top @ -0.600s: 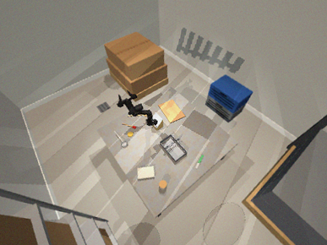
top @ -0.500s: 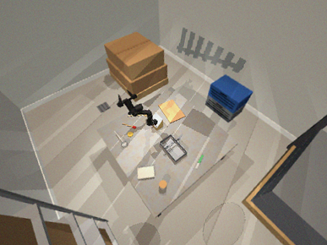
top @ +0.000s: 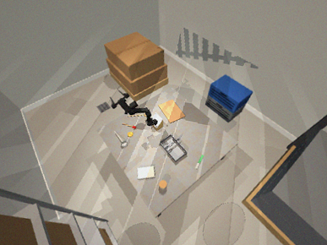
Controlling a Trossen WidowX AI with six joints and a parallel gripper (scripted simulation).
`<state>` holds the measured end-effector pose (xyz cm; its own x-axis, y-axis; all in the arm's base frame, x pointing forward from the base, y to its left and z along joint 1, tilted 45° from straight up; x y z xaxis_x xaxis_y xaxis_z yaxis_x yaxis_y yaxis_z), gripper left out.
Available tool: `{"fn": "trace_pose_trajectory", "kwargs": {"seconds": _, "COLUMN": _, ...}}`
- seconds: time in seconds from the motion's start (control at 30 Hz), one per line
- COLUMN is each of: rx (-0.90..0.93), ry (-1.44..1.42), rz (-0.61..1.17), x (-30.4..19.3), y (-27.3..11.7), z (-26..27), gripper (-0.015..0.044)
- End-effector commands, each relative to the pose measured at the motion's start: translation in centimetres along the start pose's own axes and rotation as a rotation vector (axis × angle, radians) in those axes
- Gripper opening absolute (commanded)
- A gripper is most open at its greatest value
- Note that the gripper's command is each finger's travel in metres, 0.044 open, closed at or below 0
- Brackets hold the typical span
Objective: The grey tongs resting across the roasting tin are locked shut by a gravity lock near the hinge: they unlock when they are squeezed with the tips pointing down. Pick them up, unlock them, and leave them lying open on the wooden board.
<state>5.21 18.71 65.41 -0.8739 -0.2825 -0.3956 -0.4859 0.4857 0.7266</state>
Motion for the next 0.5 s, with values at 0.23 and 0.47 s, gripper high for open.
{"fn": "trace_pose_trajectory", "kwargs": {"seconds": 0.23, "rx": -0.174, "ry": -0.157, "rz": -0.046, "x": 3.8, "y": 0.4, "z": -4.6, "gripper": 0.044}}
{"fn": "trace_pose_trajectory", "kwargs": {"seconds": 0.47, "rx": -0.385, "ry": -0.297, "rz": -0.106, "x": 7.5, "y": -0.4, "z": -9.2, "gripper": 0.044}}
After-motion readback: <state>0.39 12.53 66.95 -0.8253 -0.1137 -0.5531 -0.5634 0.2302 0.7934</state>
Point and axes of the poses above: the point midway between the two fingers, 35 mm back from their tips, its own y axis out along the fingers, its own z axis across the jaws, x = y × z, the point moved 10 cm from there along -y, back along the fingers, and after that the axes turned 6 degrees about y, right-handed, at the moved point
